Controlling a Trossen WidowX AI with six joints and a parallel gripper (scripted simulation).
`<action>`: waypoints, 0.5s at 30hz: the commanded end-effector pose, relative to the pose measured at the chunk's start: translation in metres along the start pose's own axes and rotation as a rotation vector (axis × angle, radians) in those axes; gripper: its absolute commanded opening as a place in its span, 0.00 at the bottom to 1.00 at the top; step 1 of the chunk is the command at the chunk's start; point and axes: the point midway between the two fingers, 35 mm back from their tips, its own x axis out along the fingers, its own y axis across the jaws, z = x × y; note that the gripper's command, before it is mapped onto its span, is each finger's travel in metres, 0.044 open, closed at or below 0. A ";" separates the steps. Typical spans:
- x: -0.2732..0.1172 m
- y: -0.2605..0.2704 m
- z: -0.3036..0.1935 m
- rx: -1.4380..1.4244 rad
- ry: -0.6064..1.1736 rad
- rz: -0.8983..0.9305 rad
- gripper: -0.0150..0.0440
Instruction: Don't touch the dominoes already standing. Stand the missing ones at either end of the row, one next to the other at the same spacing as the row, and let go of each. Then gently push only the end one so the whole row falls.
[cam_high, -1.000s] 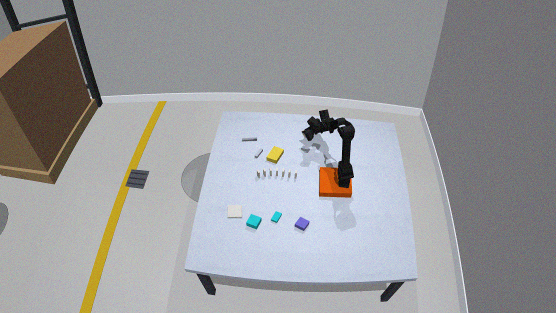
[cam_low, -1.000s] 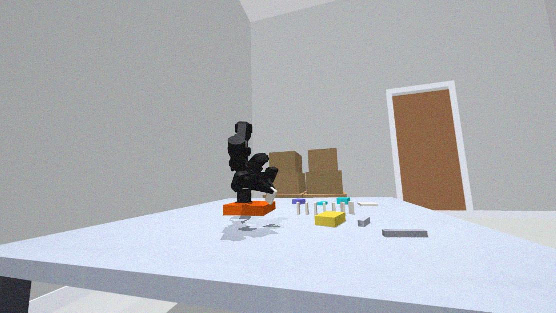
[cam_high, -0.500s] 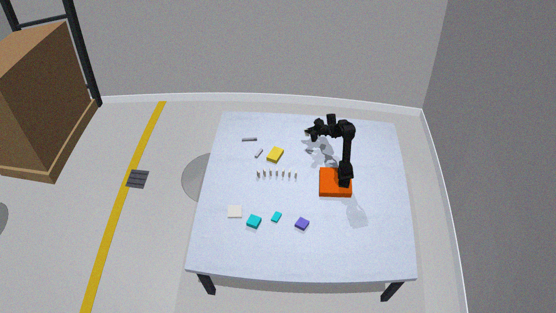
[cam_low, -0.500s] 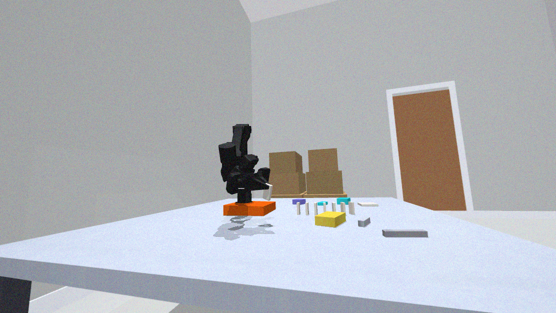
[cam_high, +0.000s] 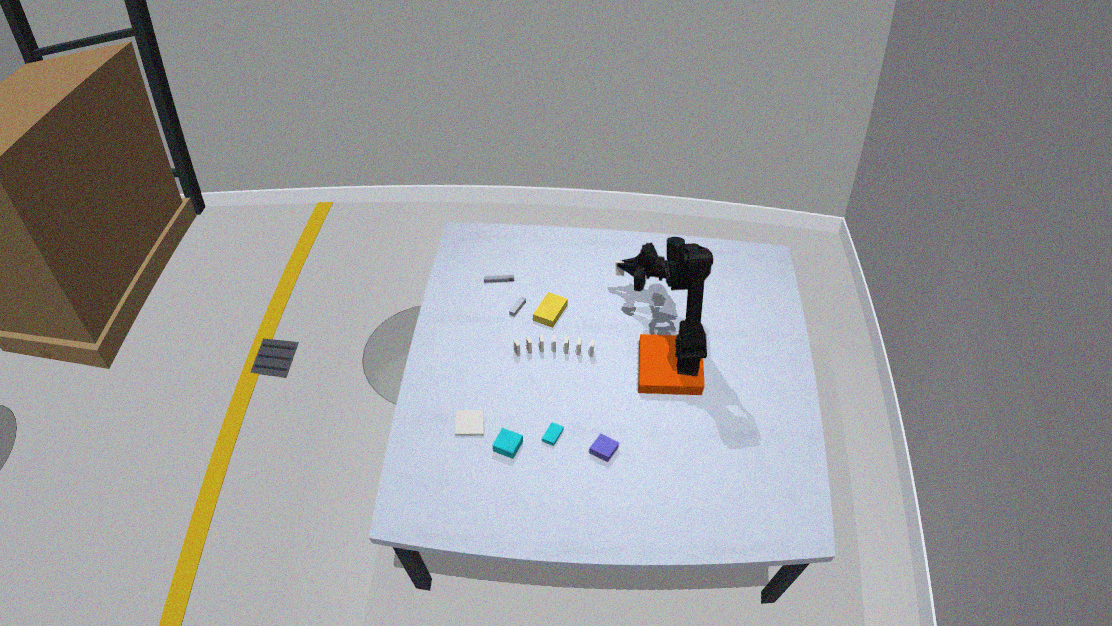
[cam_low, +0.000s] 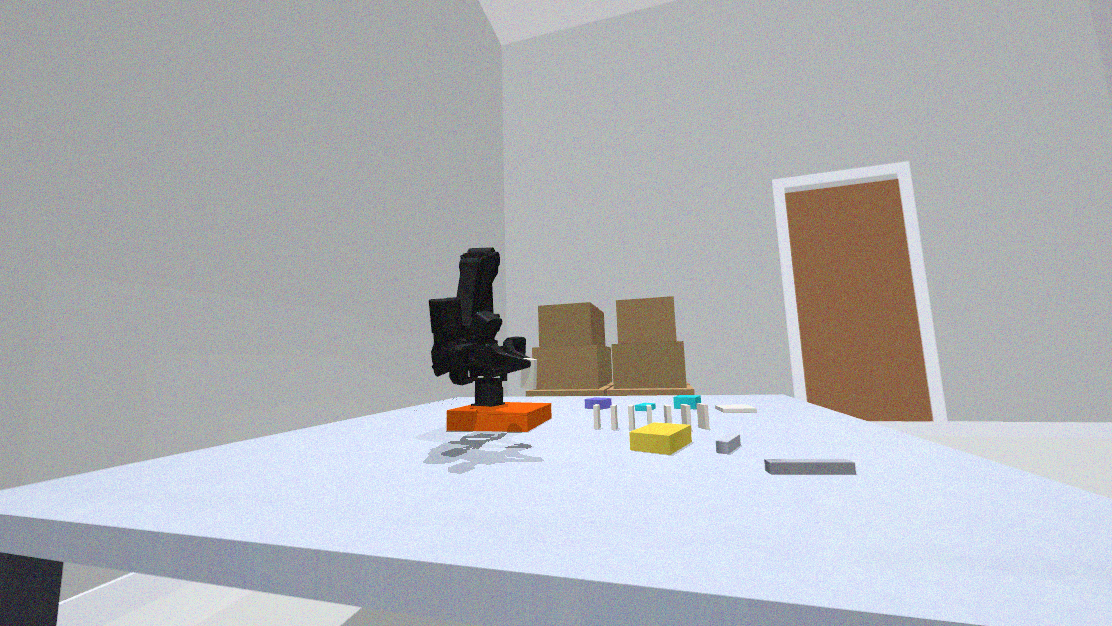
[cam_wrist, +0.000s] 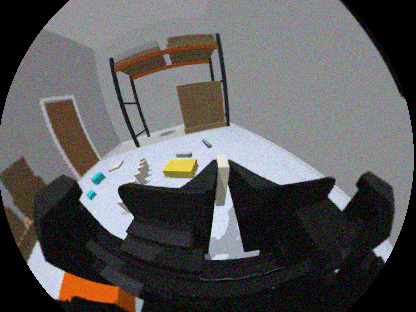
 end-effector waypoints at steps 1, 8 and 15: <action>-0.009 0.010 -0.002 -0.008 -0.030 0.035 0.30; -0.026 0.030 -0.003 -0.055 -0.076 0.096 0.30; -0.044 0.053 -0.006 -0.109 -0.100 0.159 0.30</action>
